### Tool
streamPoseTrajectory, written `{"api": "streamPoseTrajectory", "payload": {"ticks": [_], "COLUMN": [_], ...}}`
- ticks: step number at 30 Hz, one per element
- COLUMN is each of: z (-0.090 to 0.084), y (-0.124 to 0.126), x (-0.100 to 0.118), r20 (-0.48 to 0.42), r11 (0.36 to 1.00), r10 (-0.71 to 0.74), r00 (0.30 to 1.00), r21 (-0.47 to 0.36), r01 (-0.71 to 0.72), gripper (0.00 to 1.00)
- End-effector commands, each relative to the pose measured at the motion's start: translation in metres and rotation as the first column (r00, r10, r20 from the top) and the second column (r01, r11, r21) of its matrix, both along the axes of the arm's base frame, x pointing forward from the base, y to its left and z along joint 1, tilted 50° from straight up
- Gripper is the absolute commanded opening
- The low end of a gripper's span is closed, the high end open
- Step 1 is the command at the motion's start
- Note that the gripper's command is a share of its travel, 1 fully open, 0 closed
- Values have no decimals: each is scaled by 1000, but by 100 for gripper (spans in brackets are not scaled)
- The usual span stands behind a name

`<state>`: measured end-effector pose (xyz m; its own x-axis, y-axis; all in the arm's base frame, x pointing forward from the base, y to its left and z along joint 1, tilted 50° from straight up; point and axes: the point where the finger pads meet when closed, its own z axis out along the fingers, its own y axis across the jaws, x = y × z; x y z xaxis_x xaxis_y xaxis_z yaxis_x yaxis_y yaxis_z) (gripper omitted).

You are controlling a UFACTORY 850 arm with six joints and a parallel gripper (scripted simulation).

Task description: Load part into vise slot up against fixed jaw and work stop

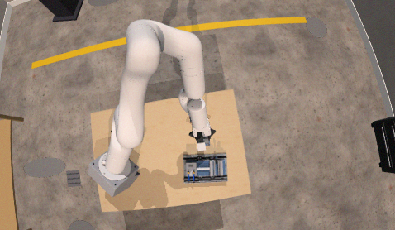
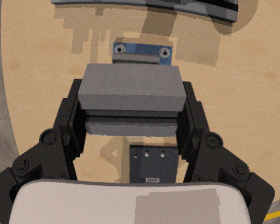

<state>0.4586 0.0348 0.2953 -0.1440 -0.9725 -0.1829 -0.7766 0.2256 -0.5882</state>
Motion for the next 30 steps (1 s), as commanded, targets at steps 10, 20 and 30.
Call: {"api": "streamPoseTrajectory", "payload": {"ticks": [10,20,30], "z": [1,0,0], "y": [-1,-1,-1], "x": [0,0,0], "r20": [-42,-36,-17], "r11": [985,981,969], "r10": [109,120,151], "r00": [993,992,988], "r21": [139,155,200], "r01": [-102,-113,-144], "gripper": [0,0,0]}}
